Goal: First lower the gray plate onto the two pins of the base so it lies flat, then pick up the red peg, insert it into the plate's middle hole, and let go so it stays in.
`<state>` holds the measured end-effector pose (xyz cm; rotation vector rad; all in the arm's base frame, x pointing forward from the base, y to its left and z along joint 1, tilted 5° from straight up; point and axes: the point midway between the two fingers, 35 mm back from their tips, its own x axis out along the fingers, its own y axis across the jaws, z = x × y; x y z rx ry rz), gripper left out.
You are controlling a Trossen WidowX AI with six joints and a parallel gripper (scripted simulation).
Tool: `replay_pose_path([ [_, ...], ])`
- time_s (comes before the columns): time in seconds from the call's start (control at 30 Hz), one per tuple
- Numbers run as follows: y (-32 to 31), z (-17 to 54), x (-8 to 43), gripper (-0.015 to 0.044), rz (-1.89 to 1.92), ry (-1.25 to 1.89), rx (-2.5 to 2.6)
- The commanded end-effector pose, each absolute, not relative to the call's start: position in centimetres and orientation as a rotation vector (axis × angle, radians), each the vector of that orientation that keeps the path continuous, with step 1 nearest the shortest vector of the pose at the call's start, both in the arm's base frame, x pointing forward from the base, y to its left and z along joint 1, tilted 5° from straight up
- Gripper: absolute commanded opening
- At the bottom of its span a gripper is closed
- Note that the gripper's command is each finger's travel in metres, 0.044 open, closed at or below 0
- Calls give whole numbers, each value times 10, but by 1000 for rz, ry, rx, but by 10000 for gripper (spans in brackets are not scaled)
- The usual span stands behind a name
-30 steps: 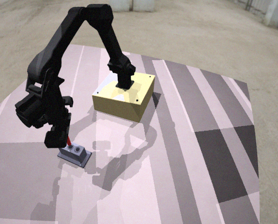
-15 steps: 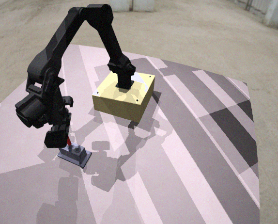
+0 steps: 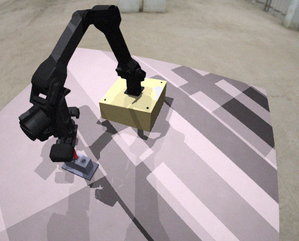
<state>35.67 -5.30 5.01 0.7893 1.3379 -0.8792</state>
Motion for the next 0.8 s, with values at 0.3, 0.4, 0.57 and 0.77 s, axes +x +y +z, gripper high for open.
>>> replay_pose_path([
  [0.3, -53, 48, 357, 0, -879, 1338, 789],
  [0.4, -53, 48, 357, 0, -879, 1338, 789],
  [0.57, -52, 47, 357, 0, -879, 1338, 789],
  [0.77, -51, 47, 358, 0, -879, 1338, 789],
])
